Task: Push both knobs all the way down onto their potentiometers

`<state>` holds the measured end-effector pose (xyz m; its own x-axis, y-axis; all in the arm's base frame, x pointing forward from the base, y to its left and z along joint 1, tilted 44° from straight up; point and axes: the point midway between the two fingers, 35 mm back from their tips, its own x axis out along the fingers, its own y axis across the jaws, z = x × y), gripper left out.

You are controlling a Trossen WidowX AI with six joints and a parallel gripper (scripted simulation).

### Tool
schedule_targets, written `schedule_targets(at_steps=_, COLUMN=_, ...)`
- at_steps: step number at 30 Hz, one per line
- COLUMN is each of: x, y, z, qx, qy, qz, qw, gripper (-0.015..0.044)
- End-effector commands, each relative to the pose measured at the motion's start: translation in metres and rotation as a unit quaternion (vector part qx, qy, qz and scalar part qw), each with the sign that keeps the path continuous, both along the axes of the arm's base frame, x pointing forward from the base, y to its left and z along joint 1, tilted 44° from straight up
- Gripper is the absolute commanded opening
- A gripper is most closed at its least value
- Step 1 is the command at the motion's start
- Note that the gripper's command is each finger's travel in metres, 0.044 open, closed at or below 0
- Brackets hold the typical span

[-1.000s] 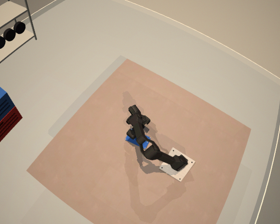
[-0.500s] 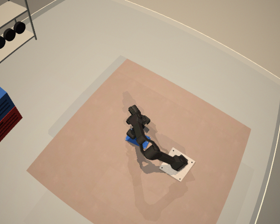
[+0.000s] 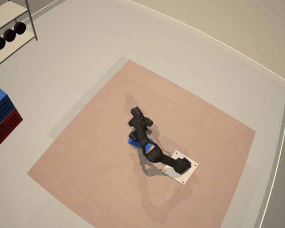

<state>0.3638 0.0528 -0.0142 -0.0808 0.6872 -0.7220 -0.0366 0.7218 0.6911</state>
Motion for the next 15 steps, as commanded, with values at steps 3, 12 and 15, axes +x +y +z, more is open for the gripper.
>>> schedule_targets(at_steps=3, x=0.001, y=0.004, z=0.000, qx=0.002, qy=0.001, qz=0.012, qw=1.000, gripper=0.0000)
schedule_targets(at_steps=12, x=0.002, y=-0.006, z=0.010, qx=0.002, qy=0.001, qz=0.012, qw=1.000, gripper=0.0000)
schedule_targets(at_steps=15, x=0.002, y=-0.009, z=0.013, qx=0.002, qy=0.001, qz=0.012, qw=1.000, gripper=0.0000)
